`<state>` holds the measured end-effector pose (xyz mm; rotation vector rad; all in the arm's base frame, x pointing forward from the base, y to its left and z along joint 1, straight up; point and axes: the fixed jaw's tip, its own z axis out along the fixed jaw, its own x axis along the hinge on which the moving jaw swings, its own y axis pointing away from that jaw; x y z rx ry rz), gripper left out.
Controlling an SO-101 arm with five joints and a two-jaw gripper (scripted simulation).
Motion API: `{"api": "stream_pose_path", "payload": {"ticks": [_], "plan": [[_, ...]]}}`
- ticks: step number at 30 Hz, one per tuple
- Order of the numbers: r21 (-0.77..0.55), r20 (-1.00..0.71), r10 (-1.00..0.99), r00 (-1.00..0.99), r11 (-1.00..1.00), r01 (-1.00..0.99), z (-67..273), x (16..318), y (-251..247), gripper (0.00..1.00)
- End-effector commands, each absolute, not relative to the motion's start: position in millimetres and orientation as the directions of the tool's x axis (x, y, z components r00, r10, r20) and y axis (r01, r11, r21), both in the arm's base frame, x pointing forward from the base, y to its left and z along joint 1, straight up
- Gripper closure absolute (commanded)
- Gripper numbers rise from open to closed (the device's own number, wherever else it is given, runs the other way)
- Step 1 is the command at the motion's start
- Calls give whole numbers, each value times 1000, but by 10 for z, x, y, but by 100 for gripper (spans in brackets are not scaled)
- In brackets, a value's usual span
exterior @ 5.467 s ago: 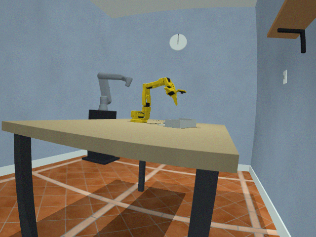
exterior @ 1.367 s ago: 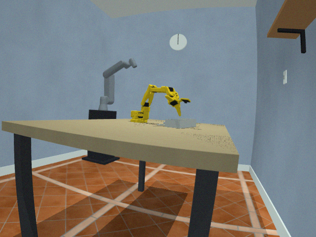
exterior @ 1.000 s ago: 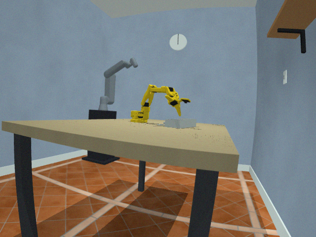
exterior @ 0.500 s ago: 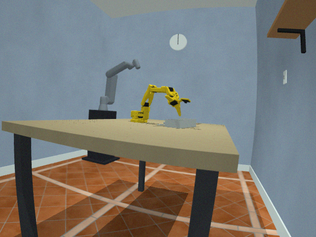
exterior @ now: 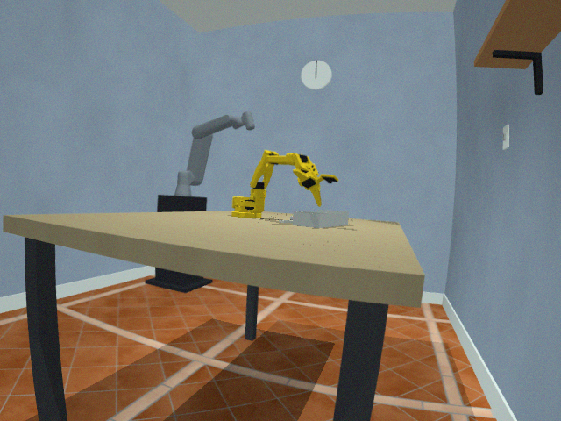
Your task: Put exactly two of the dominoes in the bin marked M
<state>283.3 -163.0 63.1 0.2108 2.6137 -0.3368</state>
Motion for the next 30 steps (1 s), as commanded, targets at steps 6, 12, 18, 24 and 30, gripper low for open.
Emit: {"api": "stream_pose_path", "payload": {"ticks": [6, 12, 18, 24, 30], "plan": [[-221, -538, 72, -840, 950, 223, 791, 2871, -1689, 0], [-204, -535, 81, -841, 953, 222, 791, 2897, -1622, 0], [-150, -522, 113, -845, 964, 221, 794, 2971, -1395, 0], [-106, -506, 139, -851, 969, 221, 797, 3018, -1200, 0], [-59, -483, 168, -859, 973, 223, 802, 3056, -970, 0]]}}
